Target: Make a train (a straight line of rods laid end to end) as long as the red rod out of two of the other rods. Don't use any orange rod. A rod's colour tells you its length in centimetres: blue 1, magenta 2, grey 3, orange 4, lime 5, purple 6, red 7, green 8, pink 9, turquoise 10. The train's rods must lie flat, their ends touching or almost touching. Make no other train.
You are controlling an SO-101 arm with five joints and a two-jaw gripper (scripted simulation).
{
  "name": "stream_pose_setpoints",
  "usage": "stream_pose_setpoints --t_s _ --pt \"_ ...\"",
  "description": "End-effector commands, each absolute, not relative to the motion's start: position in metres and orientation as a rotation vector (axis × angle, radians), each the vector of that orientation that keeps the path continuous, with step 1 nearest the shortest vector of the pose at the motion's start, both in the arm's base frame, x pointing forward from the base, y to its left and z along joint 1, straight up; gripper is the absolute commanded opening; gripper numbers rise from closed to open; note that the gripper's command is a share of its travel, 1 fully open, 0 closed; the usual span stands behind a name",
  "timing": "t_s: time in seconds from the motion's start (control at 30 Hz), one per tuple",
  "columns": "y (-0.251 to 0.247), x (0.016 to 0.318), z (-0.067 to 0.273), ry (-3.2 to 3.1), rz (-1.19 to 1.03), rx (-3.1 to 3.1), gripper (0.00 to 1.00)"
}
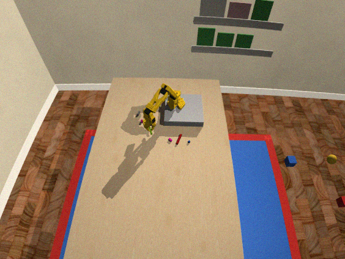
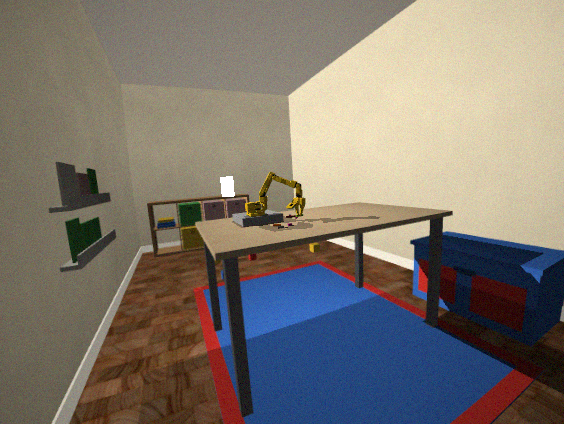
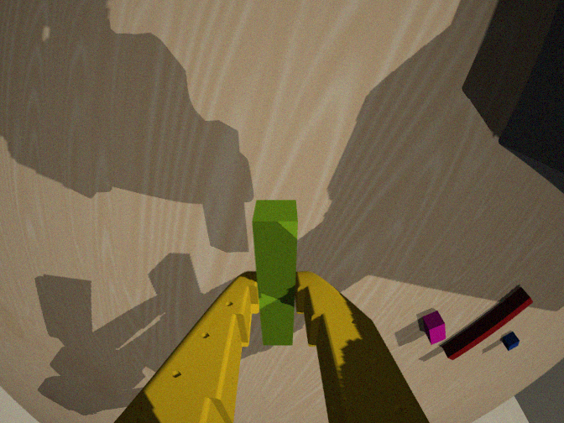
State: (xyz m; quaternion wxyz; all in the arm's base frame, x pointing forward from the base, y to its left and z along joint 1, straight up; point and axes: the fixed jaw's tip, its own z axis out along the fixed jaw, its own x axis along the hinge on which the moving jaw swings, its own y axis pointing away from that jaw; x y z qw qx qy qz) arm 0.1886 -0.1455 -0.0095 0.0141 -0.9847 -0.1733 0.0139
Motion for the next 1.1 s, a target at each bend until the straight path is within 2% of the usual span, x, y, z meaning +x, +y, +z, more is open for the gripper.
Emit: stream_pose_setpoints --t_s 0.0,0.53,1.07 --pt "-0.156 0.181 -0.008 -0.480 0.036 -3.078 0.00" --pt "-0.199 0.139 -0.014 -0.177 0.029 -3.108 0.00" --pt "-0.209 0.133 -0.011 -0.117 0.007 -3.132 0.00"
